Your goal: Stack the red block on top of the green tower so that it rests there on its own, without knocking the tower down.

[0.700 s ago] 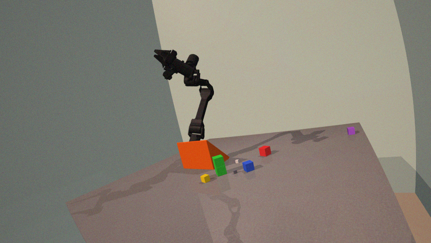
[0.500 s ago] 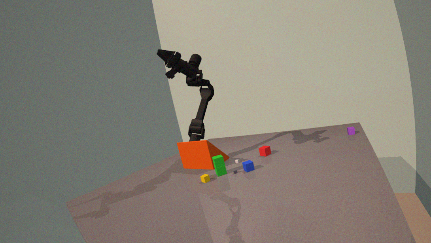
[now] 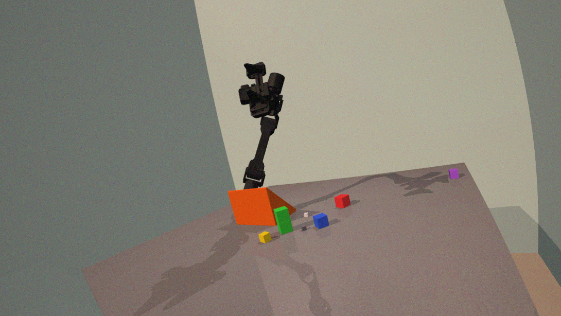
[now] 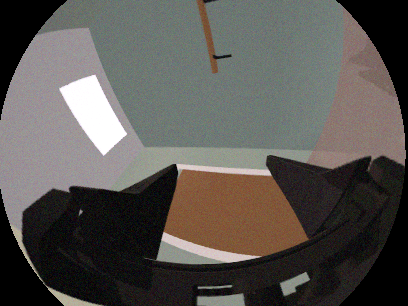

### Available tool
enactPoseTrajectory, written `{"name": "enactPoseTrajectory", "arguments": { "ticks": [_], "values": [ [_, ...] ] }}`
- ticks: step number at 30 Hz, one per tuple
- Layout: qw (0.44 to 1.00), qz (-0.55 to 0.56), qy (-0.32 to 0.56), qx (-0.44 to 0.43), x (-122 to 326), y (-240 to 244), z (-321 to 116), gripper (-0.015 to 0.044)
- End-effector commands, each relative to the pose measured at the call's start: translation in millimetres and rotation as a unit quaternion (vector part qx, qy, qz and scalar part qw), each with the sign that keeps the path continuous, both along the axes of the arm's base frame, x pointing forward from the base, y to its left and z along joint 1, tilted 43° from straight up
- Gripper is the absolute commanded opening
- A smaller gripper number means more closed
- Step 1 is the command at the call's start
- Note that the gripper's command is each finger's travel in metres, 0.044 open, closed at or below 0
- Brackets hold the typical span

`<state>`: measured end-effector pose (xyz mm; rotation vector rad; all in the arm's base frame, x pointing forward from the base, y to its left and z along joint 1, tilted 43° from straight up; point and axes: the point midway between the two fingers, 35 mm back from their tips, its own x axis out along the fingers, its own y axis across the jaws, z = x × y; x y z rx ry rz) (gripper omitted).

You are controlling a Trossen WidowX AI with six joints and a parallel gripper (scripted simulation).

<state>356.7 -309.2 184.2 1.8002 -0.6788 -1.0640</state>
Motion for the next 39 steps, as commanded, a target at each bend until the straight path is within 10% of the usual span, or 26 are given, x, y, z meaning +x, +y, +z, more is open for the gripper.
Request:
{"name": "enactPoseTrajectory", "arguments": {
  "ticks": [1, 16, 32, 39],
  "values": [
    [0.989, 0.119, 0.090, 0.007, 33, 39, -17, 0.0440],
    [0.693, 0.639, 0.333, -0.007, 70, 257, -82, 0.0440],
    [0.223, 0.948, 0.226, -0.027, -25, 456, -61, 0.0440],
    [0.206, 0.954, 0.216, -0.027, -28, 466, -59, 0.0440]
  ]
}}
